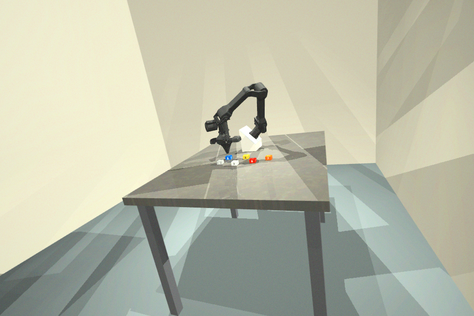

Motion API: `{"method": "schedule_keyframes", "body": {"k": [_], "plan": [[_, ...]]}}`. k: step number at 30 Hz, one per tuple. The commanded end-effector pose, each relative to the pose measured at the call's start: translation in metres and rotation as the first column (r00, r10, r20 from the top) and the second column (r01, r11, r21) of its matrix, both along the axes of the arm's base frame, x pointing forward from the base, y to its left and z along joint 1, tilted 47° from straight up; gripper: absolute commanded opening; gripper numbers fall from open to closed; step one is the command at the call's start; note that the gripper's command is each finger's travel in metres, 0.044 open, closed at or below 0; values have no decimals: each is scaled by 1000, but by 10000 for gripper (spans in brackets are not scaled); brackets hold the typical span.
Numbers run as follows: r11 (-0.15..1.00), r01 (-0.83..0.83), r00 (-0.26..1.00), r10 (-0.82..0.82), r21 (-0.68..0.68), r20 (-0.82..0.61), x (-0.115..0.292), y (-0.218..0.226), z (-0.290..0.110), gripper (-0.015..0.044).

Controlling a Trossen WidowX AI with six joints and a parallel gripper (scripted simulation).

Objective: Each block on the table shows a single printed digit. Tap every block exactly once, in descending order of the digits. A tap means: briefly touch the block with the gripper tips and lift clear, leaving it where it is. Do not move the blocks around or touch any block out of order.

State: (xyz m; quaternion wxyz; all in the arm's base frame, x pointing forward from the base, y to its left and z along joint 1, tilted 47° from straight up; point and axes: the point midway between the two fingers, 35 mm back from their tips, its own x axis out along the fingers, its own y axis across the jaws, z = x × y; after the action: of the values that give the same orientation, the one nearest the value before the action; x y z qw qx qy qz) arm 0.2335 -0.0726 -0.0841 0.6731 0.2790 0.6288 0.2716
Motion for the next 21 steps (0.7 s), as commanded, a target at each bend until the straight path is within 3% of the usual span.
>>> {"method": "schedule_keyframes", "body": {"k": [1, 14, 21], "plan": [[1000, -1, 1000, 1, 5, -4, 0, 7, -5, 20], [1000, -1, 1000, 1, 6, -4, 0, 15, -13, 20], [1000, -1, 1000, 1, 5, -5, -2, -7, 8, 20]]}}
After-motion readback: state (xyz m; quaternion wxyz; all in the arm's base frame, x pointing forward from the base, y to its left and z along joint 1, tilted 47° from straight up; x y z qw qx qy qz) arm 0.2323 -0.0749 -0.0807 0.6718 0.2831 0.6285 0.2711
